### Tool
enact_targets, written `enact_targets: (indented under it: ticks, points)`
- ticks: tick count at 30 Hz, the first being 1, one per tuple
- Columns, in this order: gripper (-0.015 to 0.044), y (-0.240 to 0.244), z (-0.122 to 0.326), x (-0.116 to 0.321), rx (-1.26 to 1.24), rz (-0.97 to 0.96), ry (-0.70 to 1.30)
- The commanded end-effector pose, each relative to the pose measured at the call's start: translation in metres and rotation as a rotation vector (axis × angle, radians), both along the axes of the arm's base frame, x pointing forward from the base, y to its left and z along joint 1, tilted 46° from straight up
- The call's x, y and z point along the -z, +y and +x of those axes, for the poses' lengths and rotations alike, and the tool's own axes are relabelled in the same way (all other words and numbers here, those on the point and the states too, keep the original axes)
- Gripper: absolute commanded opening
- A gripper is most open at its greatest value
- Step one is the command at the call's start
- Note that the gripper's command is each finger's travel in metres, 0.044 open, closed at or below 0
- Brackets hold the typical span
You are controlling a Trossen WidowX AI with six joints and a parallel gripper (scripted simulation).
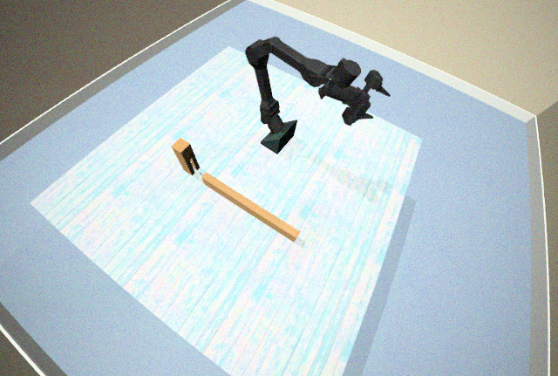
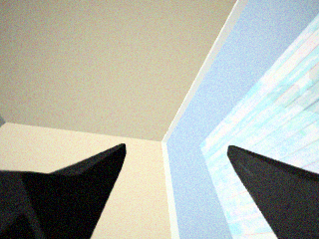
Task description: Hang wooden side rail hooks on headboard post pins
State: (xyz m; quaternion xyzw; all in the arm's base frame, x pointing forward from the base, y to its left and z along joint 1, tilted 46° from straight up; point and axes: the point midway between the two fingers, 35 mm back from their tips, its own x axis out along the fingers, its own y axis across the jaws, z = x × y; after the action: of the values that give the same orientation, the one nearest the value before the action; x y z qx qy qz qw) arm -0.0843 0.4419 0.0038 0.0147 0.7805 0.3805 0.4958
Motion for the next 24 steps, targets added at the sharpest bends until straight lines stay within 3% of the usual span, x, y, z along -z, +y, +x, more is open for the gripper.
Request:
enact_targets:
  ticks: [1,12,24]
  points:
    - [0.0440,-0.003,0.048,-0.003,-0.079,0.104,-0.214]
    - [0.0440,-0.038,0.180,-0.022,-0.402,0.186,-0.831]
    - [0.0440,-0.124,0.299,-0.051,-0.941,-0.097,-1.293]
